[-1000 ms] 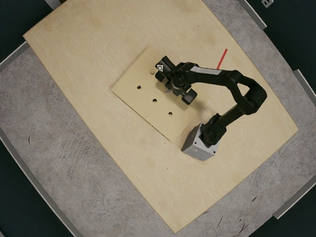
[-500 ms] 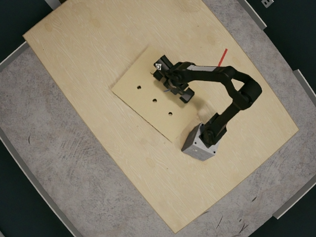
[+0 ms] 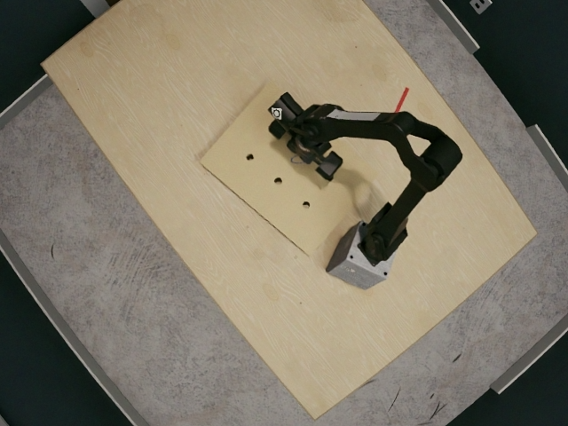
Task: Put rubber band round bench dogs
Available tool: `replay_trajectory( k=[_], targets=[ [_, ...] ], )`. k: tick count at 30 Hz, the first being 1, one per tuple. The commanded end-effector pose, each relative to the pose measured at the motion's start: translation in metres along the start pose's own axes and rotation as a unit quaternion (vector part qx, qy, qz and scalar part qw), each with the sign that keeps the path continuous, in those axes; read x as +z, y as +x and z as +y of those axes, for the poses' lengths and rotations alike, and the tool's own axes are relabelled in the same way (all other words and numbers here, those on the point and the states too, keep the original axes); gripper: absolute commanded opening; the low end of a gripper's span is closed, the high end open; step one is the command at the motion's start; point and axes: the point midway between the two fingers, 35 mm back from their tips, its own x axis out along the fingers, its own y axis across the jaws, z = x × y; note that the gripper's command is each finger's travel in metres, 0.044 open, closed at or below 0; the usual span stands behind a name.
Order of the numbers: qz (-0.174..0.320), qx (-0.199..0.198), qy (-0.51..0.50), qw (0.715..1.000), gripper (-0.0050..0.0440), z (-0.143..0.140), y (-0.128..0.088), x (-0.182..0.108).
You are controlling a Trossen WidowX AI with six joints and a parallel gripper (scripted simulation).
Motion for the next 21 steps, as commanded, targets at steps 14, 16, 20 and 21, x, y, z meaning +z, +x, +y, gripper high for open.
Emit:
replay_trajectory(
  k=[14, 16, 20, 21],
  targets=[
    [-0.002, 0.006, 0.004, 1.0, -0.005, 0.024, -0.003, 0.001],
    [-0.002, 0.005, 0.004, 1.0, -0.005, 0.025, -0.002, 0.002],
    [-0.002, 0.006, 0.005, 1.0, -0.005, 0.033, -0.003, 0.001],
    [-0.002, 0.006, 0.004, 1.0, -0.005, 0.035, -0.003, 0.001]
  ],
)
